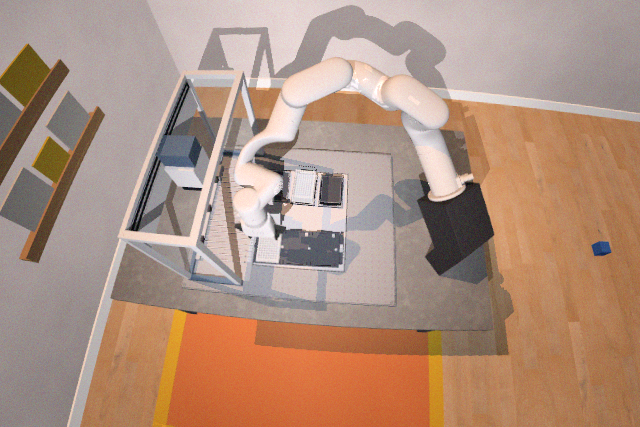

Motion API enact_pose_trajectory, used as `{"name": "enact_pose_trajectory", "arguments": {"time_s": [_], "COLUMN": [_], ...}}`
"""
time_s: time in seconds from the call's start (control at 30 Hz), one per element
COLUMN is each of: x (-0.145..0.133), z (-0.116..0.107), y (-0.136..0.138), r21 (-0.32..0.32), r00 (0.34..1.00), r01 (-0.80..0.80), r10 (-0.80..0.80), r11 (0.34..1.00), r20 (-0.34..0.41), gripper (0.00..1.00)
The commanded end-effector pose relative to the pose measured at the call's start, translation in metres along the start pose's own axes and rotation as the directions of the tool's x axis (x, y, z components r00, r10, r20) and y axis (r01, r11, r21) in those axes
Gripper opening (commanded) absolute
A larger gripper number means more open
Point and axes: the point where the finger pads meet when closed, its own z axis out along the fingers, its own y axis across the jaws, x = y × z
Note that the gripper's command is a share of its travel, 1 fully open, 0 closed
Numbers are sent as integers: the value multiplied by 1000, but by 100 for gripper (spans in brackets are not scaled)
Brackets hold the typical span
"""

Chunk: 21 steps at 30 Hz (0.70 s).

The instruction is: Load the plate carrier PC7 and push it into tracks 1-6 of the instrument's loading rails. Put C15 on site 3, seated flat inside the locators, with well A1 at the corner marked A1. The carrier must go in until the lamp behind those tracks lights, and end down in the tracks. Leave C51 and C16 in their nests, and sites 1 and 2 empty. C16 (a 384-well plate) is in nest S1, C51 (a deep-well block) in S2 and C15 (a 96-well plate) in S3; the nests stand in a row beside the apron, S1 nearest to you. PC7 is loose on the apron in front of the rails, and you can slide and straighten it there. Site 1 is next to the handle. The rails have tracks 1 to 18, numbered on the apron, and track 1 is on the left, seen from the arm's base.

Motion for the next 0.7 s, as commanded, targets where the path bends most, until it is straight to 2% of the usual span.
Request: {"name": "enact_pose_trajectory", "arguments": {"time_s": [0.0,0.17,0.37,0.57,0.67], "x": [0,0,0,0,0], "z": [-2,-2,-2,-2,-2], "y": [-1,-1,-1,-1,-1], "r21": [3,3,4,4,4], "r00": [1000,1000,980,921,908], "r01": [-1,-1,198,388,419], "r10": [1,1,-198,-388,-419], "r11": [1000,1000,980,921,908], "r20": [2,2,1,1,0], "gripper": [100,100,100,100,100]}}
